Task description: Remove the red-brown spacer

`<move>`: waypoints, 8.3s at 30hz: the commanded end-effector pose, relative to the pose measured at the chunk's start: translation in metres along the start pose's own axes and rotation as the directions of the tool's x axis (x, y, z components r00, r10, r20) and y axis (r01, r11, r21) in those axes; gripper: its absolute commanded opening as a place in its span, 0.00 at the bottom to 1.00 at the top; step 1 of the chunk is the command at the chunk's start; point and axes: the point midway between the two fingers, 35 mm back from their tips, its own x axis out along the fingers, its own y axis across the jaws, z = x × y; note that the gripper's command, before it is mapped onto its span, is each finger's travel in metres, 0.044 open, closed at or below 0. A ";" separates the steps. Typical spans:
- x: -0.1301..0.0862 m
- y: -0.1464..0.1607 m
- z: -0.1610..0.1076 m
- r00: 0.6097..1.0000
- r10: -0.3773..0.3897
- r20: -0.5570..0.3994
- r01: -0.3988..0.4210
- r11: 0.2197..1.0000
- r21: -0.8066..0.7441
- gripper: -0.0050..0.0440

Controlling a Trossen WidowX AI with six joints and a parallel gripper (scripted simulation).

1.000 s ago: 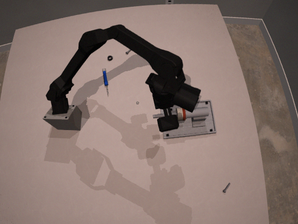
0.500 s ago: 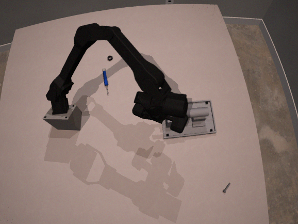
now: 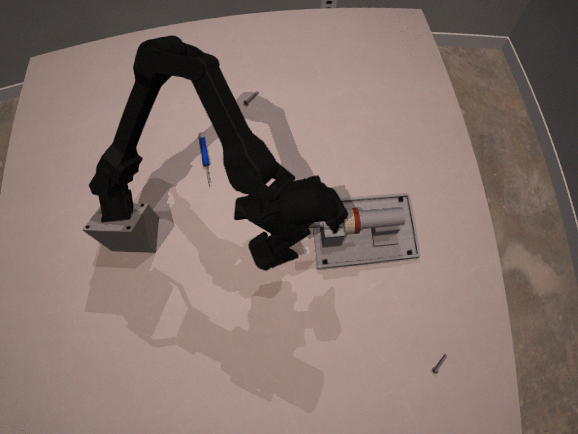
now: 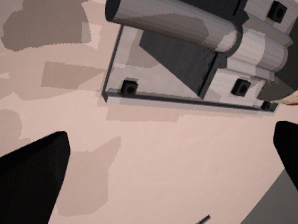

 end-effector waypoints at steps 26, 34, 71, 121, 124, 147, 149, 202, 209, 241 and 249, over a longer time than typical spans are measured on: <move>-0.018 0.020 0.049 0.952 -0.305 -0.029 0.089 0.364 -0.927 1.00; -0.018 0.020 0.049 0.952 -0.305 -0.029 0.089 0.364 -0.927 1.00; 0.005 0.011 0.048 0.952 -0.305 -0.030 0.088 0.364 -0.927 1.00; 0.021 0.006 0.049 0.951 -0.308 -0.030 0.089 0.365 -0.927 1.00; 0.021 0.006 0.049 0.951 -0.308 -0.030 0.089 0.365 -0.927 1.00; 0.038 0.001 0.048 0.951 -0.308 -0.030 0.089 0.365 -0.927 1.00; 0.039 0.000 0.048 0.951 -0.308 -0.030 0.089 0.365 -0.927 1.00; 0.039 0.000 0.047 0.950 -0.310 -0.028 0.091 0.361 -0.928 0.66; 0.039 0.000 0.047 0.950 -0.310 -0.028 0.091 0.361 -0.928 0.36; 0.034 0.008 0.050 0.951 -0.308 -0.030 0.089 0.365 -0.927 0.10; 0.033 0.011 0.051 0.951 -0.308 -0.030 0.089 0.365 -0.927 0.10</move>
